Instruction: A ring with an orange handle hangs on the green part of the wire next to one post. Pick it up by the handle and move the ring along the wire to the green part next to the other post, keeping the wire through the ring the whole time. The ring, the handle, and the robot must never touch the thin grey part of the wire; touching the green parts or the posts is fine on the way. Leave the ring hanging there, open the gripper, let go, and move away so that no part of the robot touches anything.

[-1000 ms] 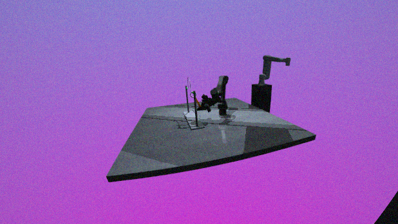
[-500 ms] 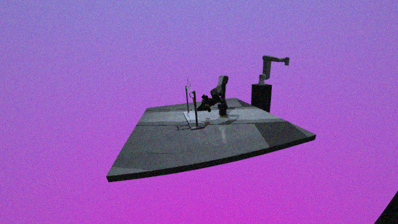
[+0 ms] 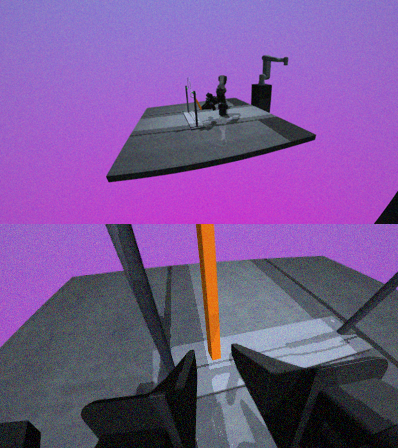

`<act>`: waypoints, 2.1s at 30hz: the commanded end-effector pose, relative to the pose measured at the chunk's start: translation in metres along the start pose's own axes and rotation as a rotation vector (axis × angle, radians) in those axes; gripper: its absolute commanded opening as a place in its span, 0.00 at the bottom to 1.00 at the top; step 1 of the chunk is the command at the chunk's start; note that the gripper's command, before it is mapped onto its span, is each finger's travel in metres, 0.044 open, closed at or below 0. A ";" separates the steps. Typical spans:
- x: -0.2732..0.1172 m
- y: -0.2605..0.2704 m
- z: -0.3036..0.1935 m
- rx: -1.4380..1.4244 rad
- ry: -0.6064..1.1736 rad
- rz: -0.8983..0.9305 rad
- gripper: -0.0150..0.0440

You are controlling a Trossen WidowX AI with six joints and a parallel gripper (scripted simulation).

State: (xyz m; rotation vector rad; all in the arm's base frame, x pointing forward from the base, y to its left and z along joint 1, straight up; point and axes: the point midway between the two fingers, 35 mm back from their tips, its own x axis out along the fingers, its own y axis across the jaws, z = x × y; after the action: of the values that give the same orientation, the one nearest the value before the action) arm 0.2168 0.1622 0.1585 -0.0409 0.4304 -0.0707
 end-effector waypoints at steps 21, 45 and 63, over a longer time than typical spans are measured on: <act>-0.010 -0.002 0.006 0.020 -0.015 0.005 0.53; -0.059 -0.002 0.004 0.009 -0.009 0.005 1.00; -0.059 -0.002 0.004 0.009 -0.009 0.005 1.00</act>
State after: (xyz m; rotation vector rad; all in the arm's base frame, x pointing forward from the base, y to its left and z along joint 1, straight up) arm 0.1644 0.1646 0.1860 -0.0318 0.4247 -0.0657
